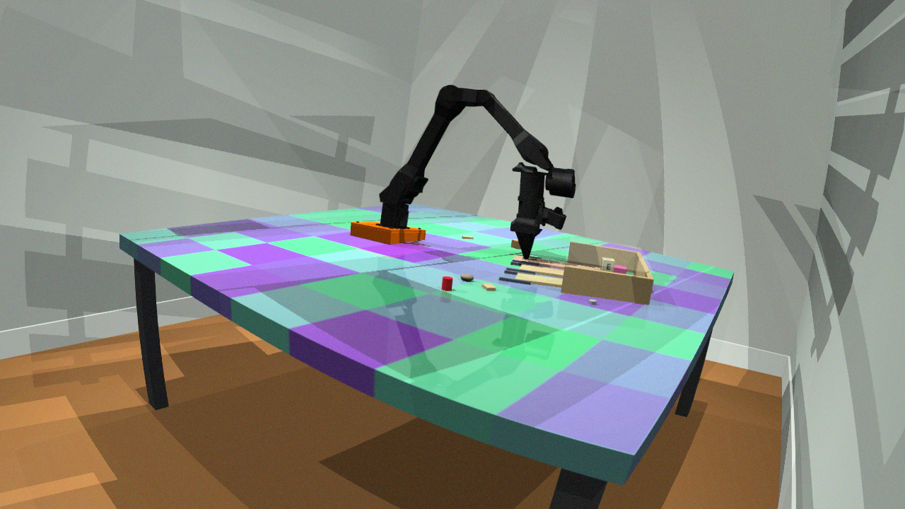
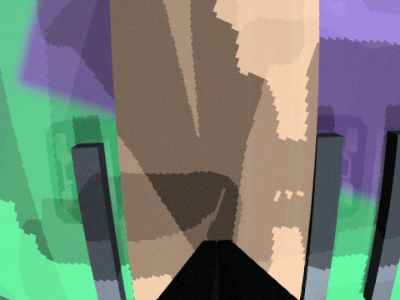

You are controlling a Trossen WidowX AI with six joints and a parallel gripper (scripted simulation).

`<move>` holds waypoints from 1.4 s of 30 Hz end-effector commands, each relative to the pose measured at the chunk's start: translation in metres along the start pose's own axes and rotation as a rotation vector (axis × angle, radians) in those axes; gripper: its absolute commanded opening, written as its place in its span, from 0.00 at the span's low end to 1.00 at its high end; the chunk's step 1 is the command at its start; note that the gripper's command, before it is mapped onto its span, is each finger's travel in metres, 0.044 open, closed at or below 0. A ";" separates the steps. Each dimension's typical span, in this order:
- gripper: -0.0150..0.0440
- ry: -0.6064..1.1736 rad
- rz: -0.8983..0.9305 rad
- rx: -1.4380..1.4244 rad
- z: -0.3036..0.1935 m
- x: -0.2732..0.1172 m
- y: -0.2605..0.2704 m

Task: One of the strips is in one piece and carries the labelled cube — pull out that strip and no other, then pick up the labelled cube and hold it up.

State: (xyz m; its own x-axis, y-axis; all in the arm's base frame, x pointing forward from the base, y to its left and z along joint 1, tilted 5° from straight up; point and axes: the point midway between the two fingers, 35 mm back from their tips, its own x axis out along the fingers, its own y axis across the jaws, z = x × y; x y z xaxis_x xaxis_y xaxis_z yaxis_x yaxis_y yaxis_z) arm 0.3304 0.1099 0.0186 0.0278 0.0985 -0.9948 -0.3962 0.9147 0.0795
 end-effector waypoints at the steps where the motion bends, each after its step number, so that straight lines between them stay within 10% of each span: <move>1: 0.25 0.026 0.000 -0.003 -0.014 0.006 0.000; 42: 0.25 0.031 0.000 -0.003 -0.073 0.006 -0.002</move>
State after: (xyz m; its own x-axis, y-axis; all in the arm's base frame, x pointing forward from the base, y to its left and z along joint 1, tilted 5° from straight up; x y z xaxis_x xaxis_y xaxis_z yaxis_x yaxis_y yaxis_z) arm 0.2772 0.0851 0.0147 0.0322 0.0979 -0.9947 -0.3973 0.9144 0.0771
